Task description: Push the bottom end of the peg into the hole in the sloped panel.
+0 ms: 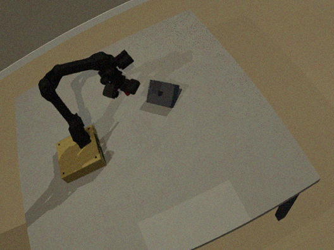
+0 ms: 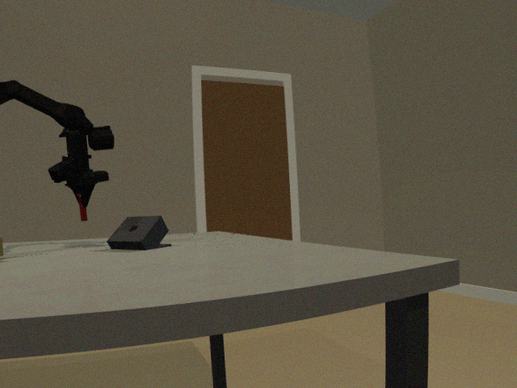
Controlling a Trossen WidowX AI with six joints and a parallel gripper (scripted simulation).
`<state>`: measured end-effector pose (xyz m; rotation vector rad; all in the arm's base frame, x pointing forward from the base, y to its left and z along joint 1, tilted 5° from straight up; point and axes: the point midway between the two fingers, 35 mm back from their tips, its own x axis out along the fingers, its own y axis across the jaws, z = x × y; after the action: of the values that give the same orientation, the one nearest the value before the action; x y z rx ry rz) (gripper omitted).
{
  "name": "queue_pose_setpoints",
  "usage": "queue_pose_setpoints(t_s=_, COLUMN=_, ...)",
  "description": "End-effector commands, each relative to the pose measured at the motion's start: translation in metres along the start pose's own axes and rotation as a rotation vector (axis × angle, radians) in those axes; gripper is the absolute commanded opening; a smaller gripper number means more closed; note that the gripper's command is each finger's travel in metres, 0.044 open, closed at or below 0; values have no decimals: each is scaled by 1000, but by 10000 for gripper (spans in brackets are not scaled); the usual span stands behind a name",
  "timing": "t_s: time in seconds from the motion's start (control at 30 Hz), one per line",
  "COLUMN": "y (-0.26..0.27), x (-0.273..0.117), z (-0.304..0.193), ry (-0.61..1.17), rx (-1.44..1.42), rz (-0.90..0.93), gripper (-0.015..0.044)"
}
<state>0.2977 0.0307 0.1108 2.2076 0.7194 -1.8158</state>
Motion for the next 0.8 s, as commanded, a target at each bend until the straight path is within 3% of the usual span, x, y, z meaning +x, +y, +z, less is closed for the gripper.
queue_pose_setpoints(t_s=0.0, y=4, x=-1, z=-2, ry=18, rx=-4, rz=-6, gripper=0)
queue_pose_setpoints(t_s=0.77, y=32, x=-8, z=-5, ry=121, rx=-13, rz=-20, gripper=0)
